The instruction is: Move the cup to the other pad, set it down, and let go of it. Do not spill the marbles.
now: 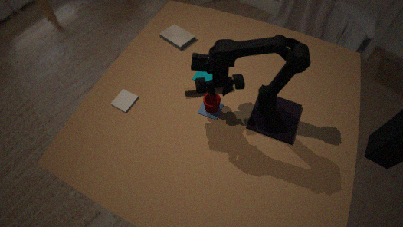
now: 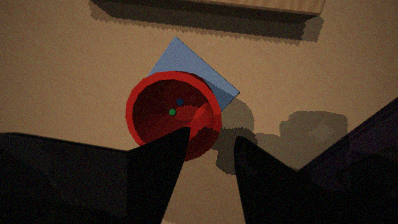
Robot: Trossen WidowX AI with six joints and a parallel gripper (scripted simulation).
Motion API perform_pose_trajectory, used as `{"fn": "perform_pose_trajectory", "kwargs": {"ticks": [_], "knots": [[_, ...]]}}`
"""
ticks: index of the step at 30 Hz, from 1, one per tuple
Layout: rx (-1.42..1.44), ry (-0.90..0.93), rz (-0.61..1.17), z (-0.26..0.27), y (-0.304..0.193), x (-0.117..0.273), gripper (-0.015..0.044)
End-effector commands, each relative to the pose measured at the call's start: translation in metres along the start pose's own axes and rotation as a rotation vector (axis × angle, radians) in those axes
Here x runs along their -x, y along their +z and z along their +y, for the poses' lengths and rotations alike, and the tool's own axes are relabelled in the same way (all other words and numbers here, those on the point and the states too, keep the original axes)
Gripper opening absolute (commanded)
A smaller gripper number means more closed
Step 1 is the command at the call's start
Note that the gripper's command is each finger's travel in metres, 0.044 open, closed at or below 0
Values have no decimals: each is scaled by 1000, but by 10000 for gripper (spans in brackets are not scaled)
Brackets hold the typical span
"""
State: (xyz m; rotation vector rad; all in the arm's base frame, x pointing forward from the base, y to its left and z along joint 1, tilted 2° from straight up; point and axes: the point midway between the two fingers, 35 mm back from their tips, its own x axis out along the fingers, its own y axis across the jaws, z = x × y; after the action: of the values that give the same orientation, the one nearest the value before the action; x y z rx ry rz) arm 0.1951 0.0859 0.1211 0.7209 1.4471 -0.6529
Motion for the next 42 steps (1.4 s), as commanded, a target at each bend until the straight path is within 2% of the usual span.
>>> {"fn": "perform_pose_trajectory", "kwargs": {"ticks": [1, 38, 41, 42], "knots": [[-5, -4, 6, 0, -1, -7, 148], [-5, -4, 6, -2, -2, -60, 148], [0, -4, 1, -2, -1, -59, 69], [0, -4, 1, -2, -1, -59, 62]]}}
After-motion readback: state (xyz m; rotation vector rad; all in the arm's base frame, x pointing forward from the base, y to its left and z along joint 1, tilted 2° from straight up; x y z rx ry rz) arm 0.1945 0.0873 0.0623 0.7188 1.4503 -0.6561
